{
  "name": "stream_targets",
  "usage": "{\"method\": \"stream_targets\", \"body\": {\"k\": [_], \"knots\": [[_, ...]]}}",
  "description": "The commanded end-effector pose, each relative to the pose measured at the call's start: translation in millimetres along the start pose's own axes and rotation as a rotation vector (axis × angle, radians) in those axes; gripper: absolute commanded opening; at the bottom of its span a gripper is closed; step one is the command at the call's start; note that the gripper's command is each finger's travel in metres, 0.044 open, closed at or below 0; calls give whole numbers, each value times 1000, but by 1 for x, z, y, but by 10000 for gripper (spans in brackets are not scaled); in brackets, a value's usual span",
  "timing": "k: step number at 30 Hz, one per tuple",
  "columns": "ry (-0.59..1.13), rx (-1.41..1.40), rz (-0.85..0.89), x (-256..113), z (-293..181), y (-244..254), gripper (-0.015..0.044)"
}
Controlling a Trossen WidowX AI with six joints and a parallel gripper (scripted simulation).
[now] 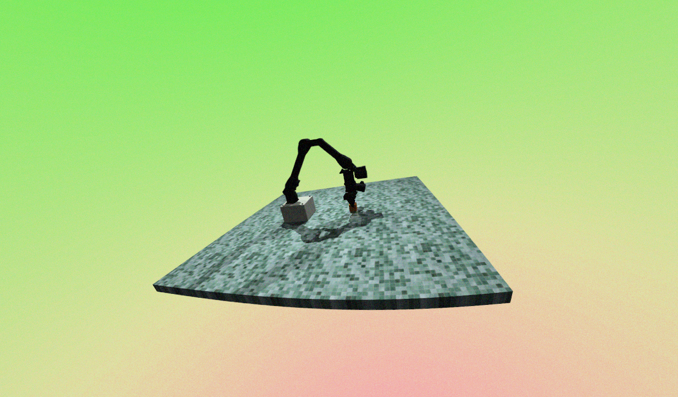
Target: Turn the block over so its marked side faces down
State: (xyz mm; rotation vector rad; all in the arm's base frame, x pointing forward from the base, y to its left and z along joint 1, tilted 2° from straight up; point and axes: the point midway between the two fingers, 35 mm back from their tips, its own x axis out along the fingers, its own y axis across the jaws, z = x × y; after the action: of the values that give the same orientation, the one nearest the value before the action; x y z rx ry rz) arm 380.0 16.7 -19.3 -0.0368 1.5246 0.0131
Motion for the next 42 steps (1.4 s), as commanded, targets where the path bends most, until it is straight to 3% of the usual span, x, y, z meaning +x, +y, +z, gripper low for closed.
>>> {"method": "stream_targets", "body": {"k": [1, 9, 42], "knots": [[-16, 2, -3, -22, 3, 0, 0], [-39, 1, -3, -22, 4, 0, 0], [-531, 1, -4, -14, -2, 0, 0]]}}
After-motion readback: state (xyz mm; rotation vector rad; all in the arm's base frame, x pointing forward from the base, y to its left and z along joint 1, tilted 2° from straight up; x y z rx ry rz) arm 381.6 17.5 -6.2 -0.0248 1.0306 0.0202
